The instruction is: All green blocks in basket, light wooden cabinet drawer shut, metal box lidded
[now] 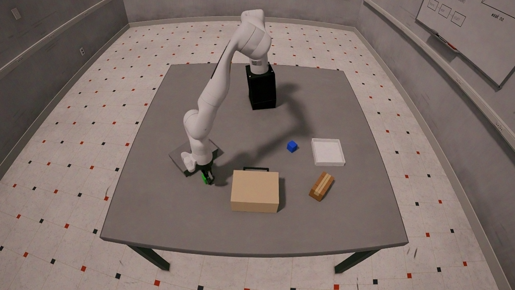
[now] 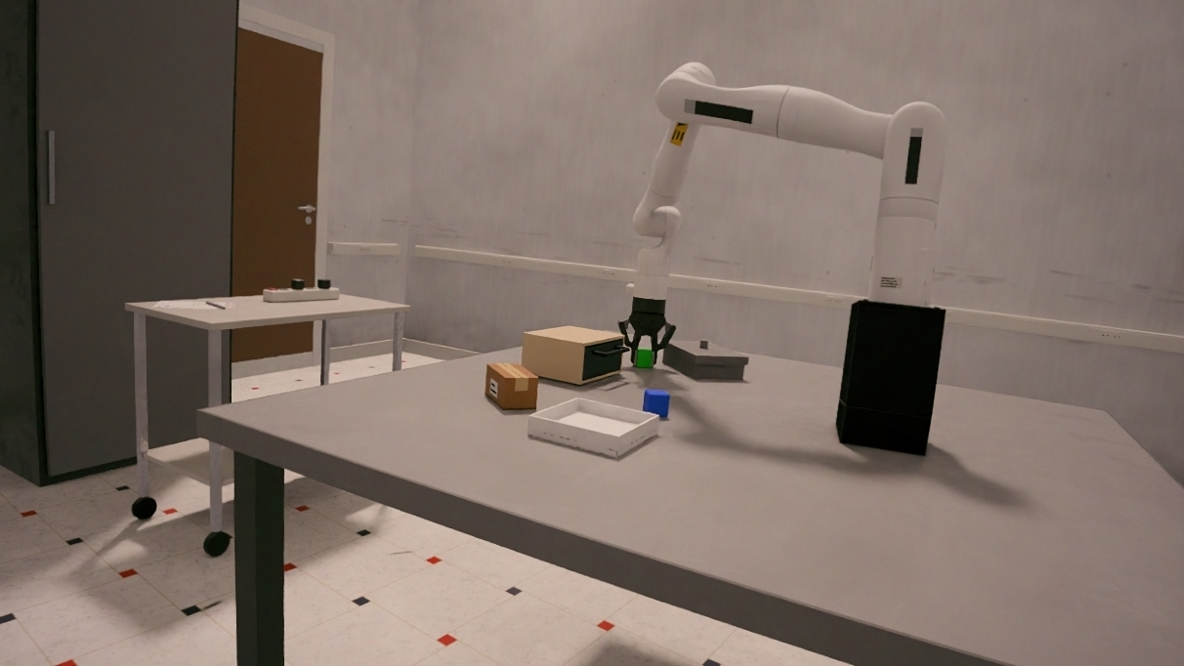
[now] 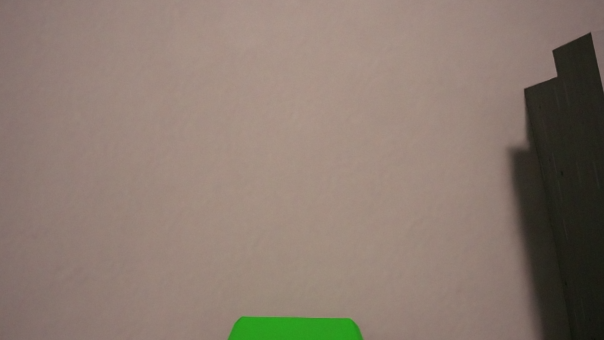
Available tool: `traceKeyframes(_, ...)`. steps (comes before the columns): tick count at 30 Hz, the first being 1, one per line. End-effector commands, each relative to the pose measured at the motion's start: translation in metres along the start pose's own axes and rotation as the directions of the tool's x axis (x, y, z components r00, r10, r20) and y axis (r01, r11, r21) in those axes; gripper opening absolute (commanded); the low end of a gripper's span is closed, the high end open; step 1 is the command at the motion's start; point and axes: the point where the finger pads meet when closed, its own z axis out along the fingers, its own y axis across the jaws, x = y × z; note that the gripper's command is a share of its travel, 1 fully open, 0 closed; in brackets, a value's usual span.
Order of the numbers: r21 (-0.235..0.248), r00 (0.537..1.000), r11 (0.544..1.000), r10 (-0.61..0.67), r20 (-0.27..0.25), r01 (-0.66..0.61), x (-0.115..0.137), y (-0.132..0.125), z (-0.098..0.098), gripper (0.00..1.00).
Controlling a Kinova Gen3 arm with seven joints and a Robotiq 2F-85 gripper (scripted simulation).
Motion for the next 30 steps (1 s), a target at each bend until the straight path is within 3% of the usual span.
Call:
traceKeyframes(1, 0.001, 1.0, 1.0, 0.0, -0.001, 0.0, 0.0, 0.0, -0.001, 0.1)
traceKeyframes(19, 0.001, 1.0, 1.0, 0.0, -0.001, 0.0, 0.0, 0.0, -0.014, 0.1)
traceKeyframes(30, 0.001, 1.0, 1.0, 0.0, -0.001, 0.0, 0.0, 0.0, -0.057, 0.1)
